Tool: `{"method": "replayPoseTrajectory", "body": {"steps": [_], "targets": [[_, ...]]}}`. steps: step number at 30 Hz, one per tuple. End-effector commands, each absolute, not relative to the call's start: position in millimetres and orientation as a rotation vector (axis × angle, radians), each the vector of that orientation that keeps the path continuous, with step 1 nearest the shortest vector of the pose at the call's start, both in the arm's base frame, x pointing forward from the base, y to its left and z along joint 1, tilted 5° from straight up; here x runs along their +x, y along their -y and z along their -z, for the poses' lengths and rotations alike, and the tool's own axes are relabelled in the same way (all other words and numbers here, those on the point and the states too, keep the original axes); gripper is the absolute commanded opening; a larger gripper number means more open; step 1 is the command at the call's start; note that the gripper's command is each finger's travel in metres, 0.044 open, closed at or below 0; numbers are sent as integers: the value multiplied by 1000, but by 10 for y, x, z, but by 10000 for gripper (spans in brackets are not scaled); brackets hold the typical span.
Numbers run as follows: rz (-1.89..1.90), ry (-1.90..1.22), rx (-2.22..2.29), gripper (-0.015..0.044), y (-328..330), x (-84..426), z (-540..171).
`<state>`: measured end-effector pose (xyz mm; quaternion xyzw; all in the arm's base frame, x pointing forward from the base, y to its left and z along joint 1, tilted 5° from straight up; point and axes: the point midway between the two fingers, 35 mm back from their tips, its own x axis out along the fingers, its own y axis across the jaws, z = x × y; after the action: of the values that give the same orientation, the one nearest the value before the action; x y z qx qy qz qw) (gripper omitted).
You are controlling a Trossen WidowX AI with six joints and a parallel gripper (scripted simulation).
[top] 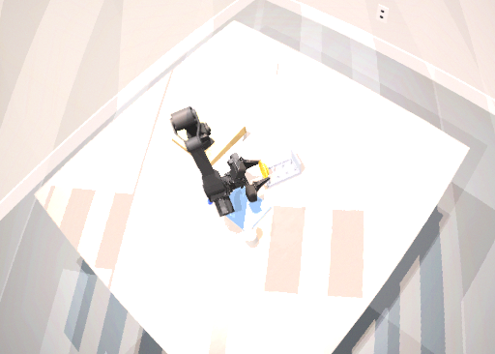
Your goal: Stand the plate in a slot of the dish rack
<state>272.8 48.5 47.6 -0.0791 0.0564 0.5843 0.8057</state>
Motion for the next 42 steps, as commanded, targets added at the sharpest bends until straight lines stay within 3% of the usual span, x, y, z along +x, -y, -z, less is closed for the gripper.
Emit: {"method": "replayPoseTrajectory", "body": {"steps": [1,42], "targets": [[-1249,-116,-163,0,-527,2738,-453],[-1253,-116,-176,0,-771,2847,-244]]}}
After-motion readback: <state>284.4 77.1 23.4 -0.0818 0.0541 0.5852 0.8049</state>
